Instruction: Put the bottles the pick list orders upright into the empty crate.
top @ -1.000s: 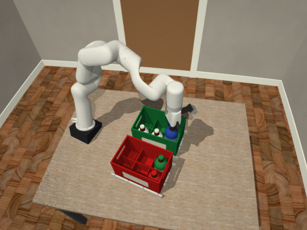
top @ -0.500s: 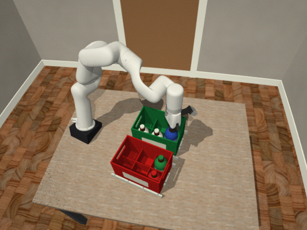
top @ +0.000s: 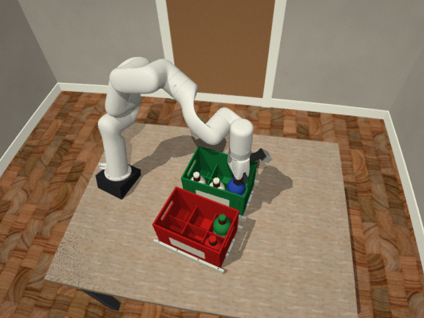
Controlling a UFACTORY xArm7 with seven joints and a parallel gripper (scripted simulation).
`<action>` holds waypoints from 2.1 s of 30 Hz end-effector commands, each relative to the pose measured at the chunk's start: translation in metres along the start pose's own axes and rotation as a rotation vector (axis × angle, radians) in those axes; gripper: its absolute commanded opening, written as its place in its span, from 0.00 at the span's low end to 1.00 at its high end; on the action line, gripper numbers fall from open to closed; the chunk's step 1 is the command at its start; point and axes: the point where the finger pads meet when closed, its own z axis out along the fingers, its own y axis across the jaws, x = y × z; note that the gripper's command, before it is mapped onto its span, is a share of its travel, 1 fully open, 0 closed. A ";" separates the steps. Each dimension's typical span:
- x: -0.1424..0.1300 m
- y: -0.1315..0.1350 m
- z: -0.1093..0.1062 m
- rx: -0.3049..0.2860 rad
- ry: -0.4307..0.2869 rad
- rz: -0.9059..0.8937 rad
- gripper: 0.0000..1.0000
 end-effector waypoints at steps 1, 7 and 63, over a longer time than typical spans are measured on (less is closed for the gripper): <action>0.001 0.001 0.001 -0.005 0.004 0.000 0.00; 0.001 0.001 0.007 -0.005 0.004 0.000 0.00; 0.001 0.002 0.034 -0.005 0.004 0.000 0.00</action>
